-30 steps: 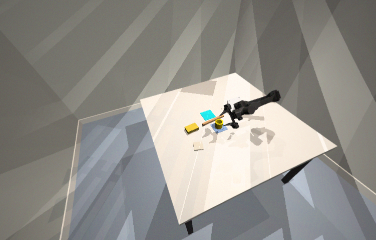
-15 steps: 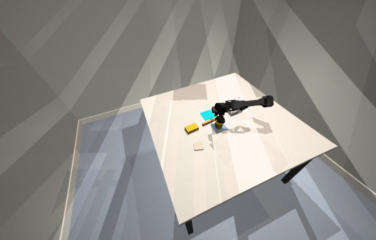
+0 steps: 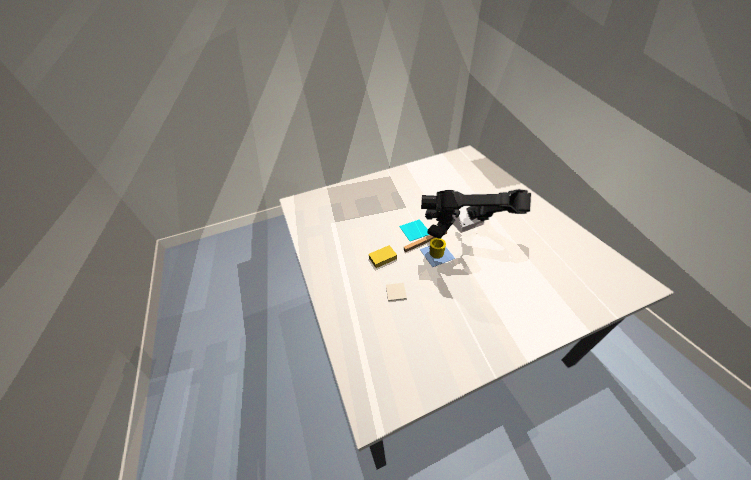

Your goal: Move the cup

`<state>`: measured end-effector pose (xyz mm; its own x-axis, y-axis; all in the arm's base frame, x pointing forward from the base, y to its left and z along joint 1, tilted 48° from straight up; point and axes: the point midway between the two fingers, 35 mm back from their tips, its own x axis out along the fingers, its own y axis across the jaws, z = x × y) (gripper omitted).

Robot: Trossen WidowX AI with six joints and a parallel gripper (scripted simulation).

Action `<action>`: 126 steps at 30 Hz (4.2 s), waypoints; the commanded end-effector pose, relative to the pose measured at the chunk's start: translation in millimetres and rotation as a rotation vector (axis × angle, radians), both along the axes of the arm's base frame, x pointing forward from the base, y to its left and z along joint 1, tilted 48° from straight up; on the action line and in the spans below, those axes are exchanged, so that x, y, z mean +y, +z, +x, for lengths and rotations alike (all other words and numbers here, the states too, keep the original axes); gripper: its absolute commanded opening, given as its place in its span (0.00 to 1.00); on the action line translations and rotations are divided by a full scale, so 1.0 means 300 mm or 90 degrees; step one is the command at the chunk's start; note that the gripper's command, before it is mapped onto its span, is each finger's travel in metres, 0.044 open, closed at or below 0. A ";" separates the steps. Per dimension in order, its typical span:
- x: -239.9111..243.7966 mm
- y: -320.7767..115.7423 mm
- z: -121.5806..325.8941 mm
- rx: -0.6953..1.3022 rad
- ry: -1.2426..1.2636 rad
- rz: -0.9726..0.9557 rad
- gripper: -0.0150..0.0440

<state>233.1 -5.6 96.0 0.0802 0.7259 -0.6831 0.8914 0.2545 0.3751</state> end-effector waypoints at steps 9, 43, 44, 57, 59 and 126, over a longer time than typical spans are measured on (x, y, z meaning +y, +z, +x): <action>0.031 -0.032 0.014 0.004 -0.006 0.003 0.54; 0.146 -0.134 0.025 0.001 -0.003 0.003 0.51; 0.146 -0.134 0.025 0.001 -0.003 0.003 0.50; 0.146 -0.134 0.025 0.001 -0.003 0.003 0.36; 0.146 -0.134 0.025 0.001 -0.003 0.003 0.33; -0.074 -0.152 -0.003 0.005 -0.006 0.004 0.25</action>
<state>230.6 -21.8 54.9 0.0796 0.7324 -0.6762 0.8989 0.2404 0.3663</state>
